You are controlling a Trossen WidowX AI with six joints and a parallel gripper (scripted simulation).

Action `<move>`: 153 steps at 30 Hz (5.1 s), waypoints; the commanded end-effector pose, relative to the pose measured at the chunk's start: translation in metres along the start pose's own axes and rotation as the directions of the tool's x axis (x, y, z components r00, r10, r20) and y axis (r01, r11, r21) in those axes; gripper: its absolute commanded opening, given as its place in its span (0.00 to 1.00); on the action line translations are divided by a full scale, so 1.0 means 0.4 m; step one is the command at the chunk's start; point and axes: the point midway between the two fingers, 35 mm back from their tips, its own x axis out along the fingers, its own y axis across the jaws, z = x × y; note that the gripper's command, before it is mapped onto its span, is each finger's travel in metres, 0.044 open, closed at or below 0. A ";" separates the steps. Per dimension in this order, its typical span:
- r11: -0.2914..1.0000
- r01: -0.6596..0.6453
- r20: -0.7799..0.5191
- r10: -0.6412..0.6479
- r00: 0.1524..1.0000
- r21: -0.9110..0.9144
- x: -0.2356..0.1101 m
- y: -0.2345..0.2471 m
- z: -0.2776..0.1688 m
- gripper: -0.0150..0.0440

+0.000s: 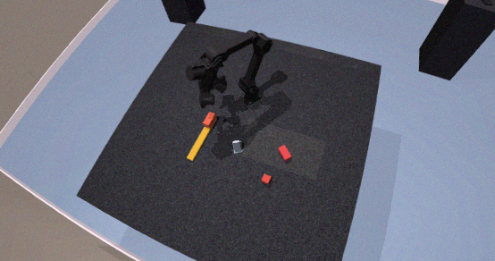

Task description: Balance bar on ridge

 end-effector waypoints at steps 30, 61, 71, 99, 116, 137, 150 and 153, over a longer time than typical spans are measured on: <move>0.691 -0.158 0.165 0.057 0.985 0.706 0.087 -0.062 -0.037 0.79; -0.118 -0.319 0.333 0.135 0.933 0.940 0.205 -0.131 -0.052 0.79; -0.391 -0.298 0.383 0.163 0.909 0.871 0.249 -0.152 -0.049 0.79; -0.574 -0.249 0.419 0.184 0.889 0.780 0.467 -0.128 0.042 0.79; -0.574 -0.249 0.419 0.184 0.889 0.780 0.515 -0.118 0.065 0.79; -0.570 -0.246 0.417 0.189 0.889 0.784 0.523 -0.114 0.068 0.61; -0.570 -0.246 0.417 0.189 0.889 0.784 0.516 -0.117 0.062 0.30; -0.570 -0.246 0.417 0.189 0.889 0.784 0.501 -0.123 0.052 0.25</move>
